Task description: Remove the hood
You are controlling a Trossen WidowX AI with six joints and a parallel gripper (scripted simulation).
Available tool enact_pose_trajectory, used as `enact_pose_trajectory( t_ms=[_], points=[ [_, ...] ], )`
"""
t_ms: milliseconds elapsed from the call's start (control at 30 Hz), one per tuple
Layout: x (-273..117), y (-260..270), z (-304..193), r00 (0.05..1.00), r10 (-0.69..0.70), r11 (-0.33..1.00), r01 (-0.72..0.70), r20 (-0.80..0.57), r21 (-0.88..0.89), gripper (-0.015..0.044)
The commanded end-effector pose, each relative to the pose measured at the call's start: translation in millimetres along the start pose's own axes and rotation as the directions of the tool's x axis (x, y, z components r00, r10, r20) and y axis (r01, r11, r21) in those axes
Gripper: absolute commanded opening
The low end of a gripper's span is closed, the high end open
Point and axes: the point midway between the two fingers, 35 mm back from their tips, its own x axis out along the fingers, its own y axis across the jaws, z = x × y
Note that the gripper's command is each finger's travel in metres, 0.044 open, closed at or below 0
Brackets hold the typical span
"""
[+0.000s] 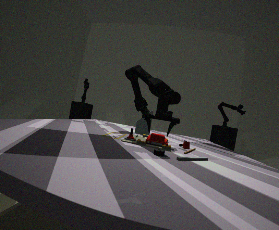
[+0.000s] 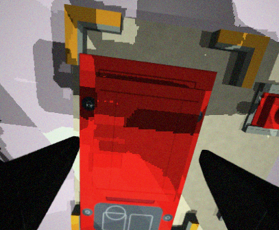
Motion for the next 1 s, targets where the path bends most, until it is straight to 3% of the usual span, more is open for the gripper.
enact_pose_trajectory(
  t_ms=[0, 933, 967],
  points=[
    [3.7, 0.0, -0.9, 1.000, -0.007, 1.000, 0.007, -0.001, -0.008, 0.0440],
    [17.4, -0.3, -1.0, 1.000, -0.008, 1.000, 0.008, -0.001, -0.008, 0.0440],
    [14.1, -0.3, 0.1, 1.000, -0.001, 1.000, 0.001, 0.001, 0.000, 0.0414]
  ],
)
